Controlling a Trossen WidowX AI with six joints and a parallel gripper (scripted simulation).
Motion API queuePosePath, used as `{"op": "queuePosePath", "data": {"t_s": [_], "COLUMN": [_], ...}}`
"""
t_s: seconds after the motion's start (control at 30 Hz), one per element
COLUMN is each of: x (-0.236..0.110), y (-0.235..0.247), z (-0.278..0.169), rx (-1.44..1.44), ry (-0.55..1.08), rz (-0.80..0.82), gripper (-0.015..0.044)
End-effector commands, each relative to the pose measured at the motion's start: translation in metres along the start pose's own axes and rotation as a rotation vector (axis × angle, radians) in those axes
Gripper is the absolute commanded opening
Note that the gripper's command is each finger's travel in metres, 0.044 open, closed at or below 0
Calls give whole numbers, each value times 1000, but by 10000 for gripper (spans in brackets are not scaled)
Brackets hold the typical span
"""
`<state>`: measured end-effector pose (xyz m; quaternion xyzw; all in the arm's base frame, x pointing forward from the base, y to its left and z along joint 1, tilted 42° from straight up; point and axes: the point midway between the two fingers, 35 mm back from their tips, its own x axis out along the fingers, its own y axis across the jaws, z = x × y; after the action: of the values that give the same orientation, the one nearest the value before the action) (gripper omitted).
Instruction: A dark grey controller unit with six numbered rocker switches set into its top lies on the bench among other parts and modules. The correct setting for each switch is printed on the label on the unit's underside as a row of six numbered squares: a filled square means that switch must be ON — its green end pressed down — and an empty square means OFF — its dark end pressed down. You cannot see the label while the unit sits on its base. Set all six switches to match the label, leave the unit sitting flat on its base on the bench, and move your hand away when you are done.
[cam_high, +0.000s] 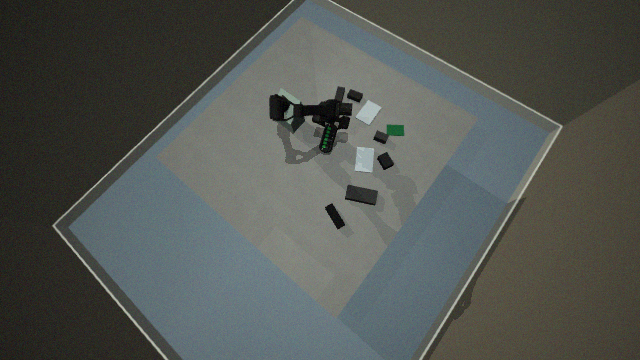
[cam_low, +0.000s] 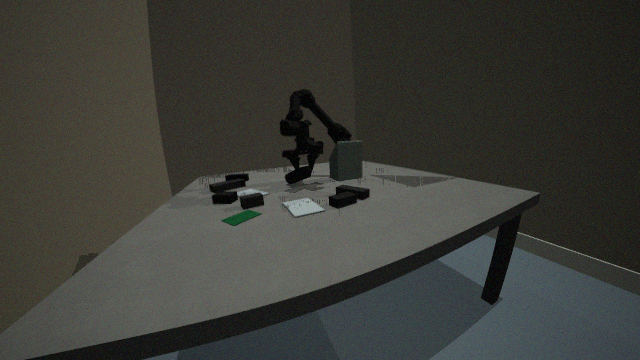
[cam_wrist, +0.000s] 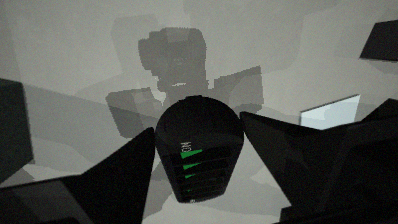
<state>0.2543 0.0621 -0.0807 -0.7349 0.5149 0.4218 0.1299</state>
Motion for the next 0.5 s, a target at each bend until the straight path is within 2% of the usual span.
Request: {"op": "queuePosePath", "data": {"t_s": [0.0,0.47], "x": [6,16], "y": [3,3], "z": [-1,4], "rx": [0,0], "ry": [12,12], "rz": [13,13], "gripper": [338,338]}}
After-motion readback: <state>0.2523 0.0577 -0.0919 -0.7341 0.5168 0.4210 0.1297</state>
